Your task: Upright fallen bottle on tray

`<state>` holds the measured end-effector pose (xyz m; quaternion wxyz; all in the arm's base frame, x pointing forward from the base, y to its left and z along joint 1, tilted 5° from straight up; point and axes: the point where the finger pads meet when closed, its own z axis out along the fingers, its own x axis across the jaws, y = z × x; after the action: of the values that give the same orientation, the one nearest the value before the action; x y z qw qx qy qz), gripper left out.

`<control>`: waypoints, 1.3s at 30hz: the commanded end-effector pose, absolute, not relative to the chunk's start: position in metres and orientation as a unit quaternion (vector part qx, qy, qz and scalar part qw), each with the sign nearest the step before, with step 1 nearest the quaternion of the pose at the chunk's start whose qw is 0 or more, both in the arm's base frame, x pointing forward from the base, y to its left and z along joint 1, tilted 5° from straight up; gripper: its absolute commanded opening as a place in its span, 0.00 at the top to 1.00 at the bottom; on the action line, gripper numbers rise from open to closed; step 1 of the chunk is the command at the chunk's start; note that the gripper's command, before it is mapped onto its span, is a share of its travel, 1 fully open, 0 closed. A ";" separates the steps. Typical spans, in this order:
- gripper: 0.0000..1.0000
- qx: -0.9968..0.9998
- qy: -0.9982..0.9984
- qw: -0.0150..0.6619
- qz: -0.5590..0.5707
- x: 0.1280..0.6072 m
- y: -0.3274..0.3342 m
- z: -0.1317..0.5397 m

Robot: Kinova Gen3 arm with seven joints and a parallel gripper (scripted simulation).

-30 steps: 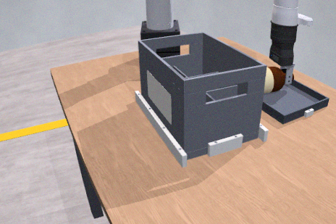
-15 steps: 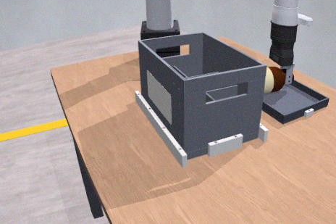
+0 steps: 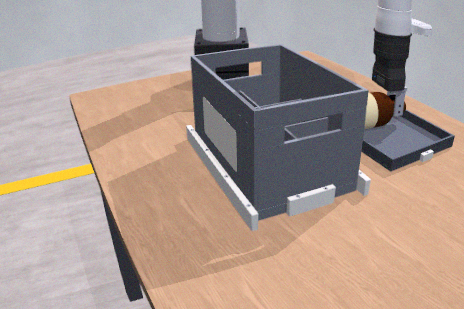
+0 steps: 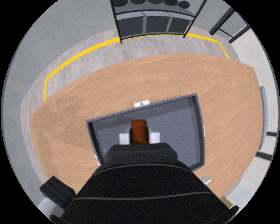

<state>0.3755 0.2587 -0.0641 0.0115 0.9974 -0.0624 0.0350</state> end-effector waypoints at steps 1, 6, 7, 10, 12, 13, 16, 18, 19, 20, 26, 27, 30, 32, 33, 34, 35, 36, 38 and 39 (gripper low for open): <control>1.00 0.997 -0.063 0.009 0.037 0.377 0.261 -0.063; 1.00 0.997 -0.061 0.009 0.037 0.377 0.261 -0.061; 1.00 0.997 -0.061 0.009 0.037 0.377 0.261 -0.061; 1.00 0.997 -0.060 0.010 0.037 0.377 0.261 -0.060; 1.00 0.997 -0.059 0.010 0.037 0.376 0.261 -0.060; 1.00 0.998 -0.059 0.010 0.037 0.376 0.261 -0.059; 1.00 0.998 -0.058 0.010 0.037 0.376 0.261 -0.057; 1.00 0.998 -0.058 0.010 0.037 0.376 0.261 -0.056; 1.00 0.998 -0.058 0.010 0.037 0.375 0.261 -0.055; 1.00 0.998 -0.058 0.010 0.037 0.375 0.261 -0.054; 1.00 0.998 -0.058 0.010 0.037 0.375 0.261 -0.051; 1.00 0.998 -0.058 0.010 0.037 0.374 0.261 -0.050; 1.00 0.998 -0.058 0.010 0.037 0.374 0.261 -0.047; 1.00 0.998 -0.058 0.010 0.037 0.374 0.261 -0.045; 1.00 0.998 -0.058 0.010 0.037 0.374 0.261 -0.044; 1.00 0.998 -0.058 0.010 0.037 0.374 0.261 -0.043; 1.00 0.998 -0.058 0.010 0.037 0.374 0.261 -0.041; 1.00 0.998 -0.058 0.010 0.037 0.374 0.261 -0.040; 1.00 0.998 -0.058 0.010 0.037 0.374 0.261 -0.037; 1.00 0.998 -0.058 0.010 0.037 0.374 0.261 -0.036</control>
<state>0.3735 0.2641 -0.0416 0.0078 0.9975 -0.0600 0.0358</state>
